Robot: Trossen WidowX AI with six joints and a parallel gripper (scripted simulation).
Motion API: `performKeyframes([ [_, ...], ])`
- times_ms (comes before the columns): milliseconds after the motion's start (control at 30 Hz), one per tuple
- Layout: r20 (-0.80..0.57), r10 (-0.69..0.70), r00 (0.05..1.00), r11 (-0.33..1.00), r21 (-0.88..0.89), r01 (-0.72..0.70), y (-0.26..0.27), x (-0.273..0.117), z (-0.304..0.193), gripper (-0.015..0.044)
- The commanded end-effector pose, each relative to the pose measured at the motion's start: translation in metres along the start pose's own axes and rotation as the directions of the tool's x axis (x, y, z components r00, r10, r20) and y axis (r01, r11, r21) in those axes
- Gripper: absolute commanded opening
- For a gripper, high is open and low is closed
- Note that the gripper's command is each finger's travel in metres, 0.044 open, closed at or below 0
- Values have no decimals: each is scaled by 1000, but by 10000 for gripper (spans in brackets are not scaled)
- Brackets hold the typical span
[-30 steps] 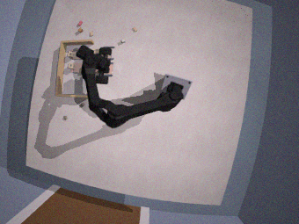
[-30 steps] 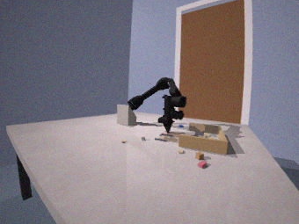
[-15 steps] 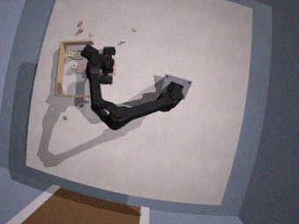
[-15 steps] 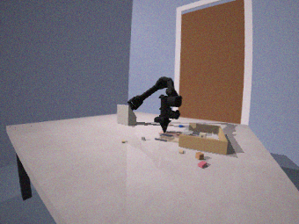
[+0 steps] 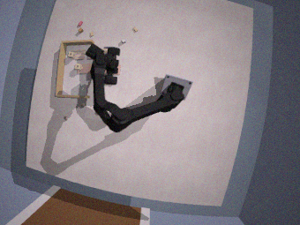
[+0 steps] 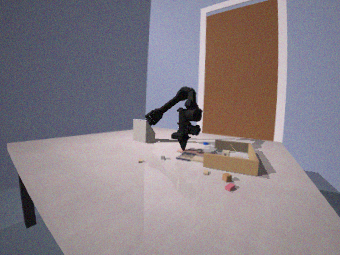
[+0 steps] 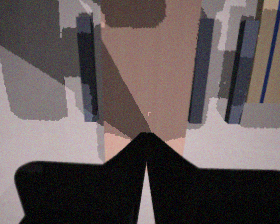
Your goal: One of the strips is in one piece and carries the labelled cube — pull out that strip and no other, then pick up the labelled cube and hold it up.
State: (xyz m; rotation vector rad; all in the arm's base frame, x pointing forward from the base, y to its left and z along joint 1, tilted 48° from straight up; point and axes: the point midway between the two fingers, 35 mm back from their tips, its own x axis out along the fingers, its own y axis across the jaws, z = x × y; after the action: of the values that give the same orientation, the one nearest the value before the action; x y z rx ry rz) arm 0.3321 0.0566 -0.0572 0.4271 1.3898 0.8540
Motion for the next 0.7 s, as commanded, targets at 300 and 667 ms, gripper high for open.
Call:
performKeyframes([
  [300,-30,4,1000,1000,9,-4,0,7,-28,0],
  [667,-30,4,1000,1000,10,-3,-1,6,-44,0],
])
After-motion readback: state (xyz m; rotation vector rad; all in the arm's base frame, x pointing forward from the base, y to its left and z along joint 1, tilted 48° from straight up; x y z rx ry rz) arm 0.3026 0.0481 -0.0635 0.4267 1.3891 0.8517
